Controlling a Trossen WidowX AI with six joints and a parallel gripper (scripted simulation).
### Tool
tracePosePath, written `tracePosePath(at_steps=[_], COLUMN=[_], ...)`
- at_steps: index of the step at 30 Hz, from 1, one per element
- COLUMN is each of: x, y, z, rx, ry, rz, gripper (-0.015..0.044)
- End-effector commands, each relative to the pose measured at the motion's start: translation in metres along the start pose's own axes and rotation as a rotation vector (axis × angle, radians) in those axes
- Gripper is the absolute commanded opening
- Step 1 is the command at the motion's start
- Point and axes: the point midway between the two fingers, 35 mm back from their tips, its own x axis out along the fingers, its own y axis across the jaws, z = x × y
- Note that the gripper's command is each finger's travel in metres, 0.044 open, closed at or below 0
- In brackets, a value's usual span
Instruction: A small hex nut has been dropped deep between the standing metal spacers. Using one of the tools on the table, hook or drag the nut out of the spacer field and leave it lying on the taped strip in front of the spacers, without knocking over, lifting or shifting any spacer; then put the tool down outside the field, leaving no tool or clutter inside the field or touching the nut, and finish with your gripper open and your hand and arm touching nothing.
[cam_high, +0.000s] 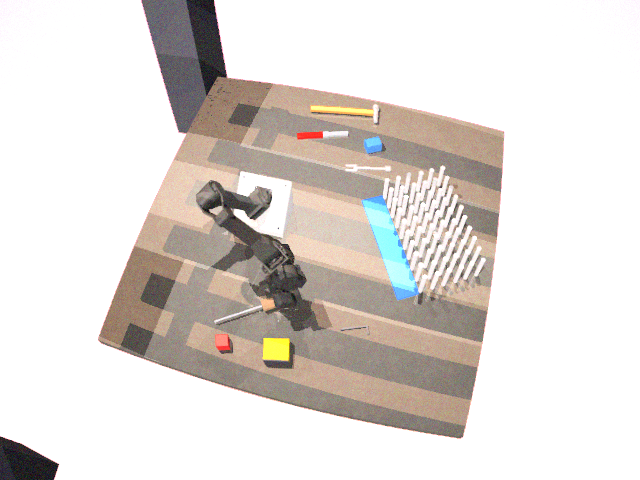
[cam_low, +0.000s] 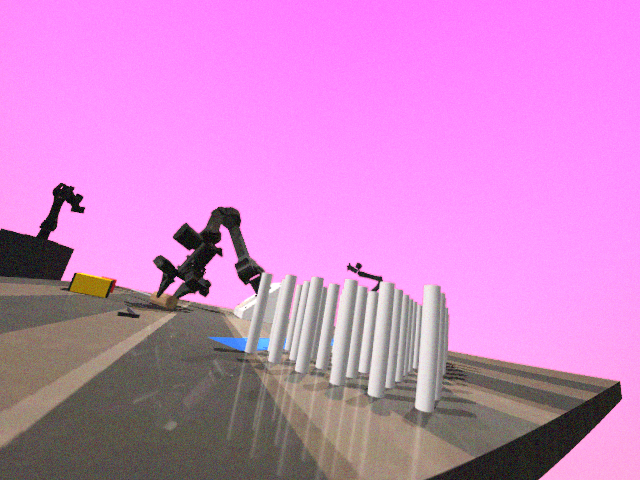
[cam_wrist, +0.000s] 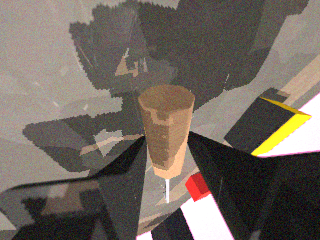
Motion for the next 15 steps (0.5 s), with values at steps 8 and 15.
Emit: tracePosePath(at_steps=[8,15], x=[-0.022,-0.044], y=[-0.006,-0.011], z=[0.005,0.003], rx=[0.008,0.012], ry=[-0.024,-0.030], rz=[0.039,0.062], gripper=[0.0000,0.0000])
